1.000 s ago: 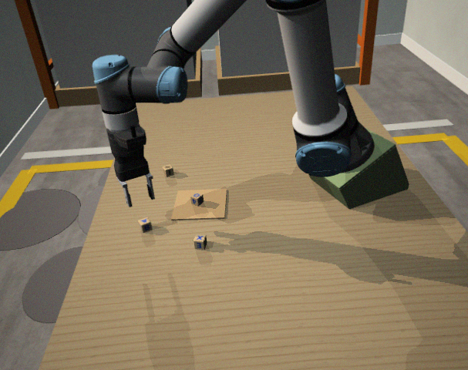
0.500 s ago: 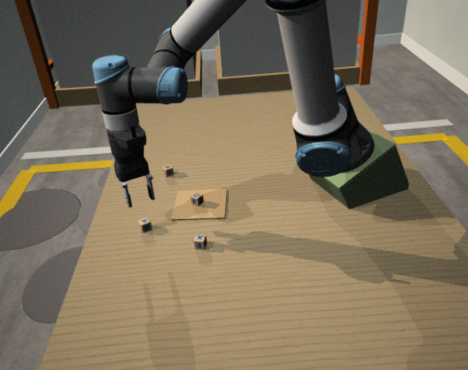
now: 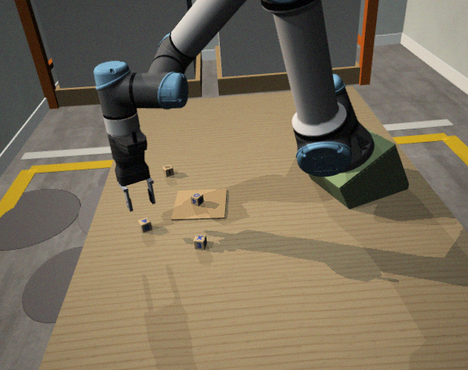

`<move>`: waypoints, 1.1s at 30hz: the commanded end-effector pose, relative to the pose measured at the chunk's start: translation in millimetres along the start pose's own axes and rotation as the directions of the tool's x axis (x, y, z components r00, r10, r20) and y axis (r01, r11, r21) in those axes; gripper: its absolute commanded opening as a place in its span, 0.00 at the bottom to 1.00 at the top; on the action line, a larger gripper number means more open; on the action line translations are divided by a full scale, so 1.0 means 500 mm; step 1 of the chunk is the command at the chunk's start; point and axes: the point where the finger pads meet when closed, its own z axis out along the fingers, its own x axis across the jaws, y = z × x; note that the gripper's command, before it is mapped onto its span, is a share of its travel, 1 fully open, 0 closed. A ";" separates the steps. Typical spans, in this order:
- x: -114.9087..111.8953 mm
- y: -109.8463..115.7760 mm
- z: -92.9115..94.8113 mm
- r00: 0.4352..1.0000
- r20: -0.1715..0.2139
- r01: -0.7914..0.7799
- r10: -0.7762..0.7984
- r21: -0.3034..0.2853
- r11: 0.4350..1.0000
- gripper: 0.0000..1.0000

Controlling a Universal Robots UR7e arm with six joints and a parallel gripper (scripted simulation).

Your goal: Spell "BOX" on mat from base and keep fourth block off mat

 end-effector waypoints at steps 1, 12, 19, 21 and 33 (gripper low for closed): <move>0.001 0.000 0.014 1.000 -0.001 0.000 0.000 -0.001 1.000 1.00; 0.001 0.000 0.043 1.000 -0.001 0.000 0.000 -0.001 1.000 1.00; 0.001 0.000 0.061 1.000 -0.001 0.000 0.000 -0.001 1.000 1.00; 0.001 0.000 0.065 1.000 -0.001 0.000 0.000 -0.001 1.000 1.00; 0.001 0.000 0.077 1.000 -0.001 0.000 0.000 -0.001 1.000 1.00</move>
